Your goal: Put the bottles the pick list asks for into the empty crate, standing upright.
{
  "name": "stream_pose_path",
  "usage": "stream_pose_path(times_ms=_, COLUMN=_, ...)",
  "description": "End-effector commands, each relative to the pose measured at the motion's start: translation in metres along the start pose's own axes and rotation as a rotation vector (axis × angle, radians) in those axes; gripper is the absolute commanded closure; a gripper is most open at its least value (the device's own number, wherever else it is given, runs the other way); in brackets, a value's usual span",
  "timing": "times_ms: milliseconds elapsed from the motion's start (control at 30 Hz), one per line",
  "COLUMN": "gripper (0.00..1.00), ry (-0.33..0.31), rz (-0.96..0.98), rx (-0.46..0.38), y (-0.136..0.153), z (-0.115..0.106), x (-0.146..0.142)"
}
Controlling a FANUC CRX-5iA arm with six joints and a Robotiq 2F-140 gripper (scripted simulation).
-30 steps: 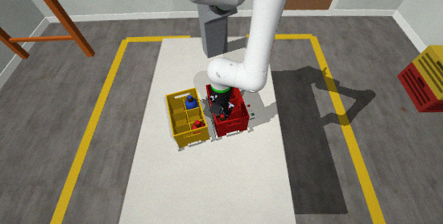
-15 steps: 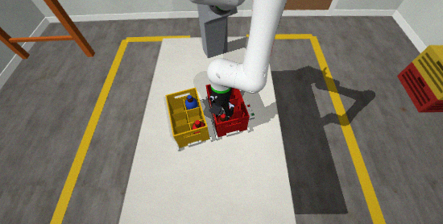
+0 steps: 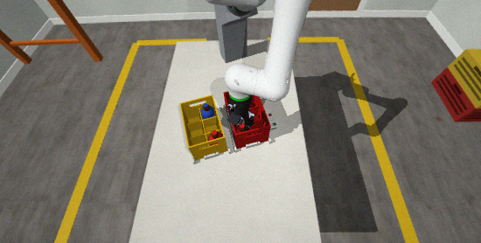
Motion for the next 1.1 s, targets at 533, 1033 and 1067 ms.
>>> stream_pose_path(times_ms=533, gripper=0.56, ry=0.0, rz=0.0, rx=0.001, y=-0.001, z=-0.017, x=0.0)
stream_pose_path(times_ms=1033, gripper=0.56, ry=0.0, rz=0.0, rx=0.001, y=-0.001, z=-0.051, x=0.0)
stream_pose_path(times_ms=1067, gripper=0.56, ry=0.0, rz=0.0, rx=0.001, y=-0.001, z=-0.054, x=0.0)
Point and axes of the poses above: the point where the finger pads meet when closed, its own z axis out along the fingers, its own x axis across the jaws, y = z × x, the point moved 4 cm from there along -z, back along the fingers, and after that the axes turned 11 degrees about -z, right-handed, at the moved point
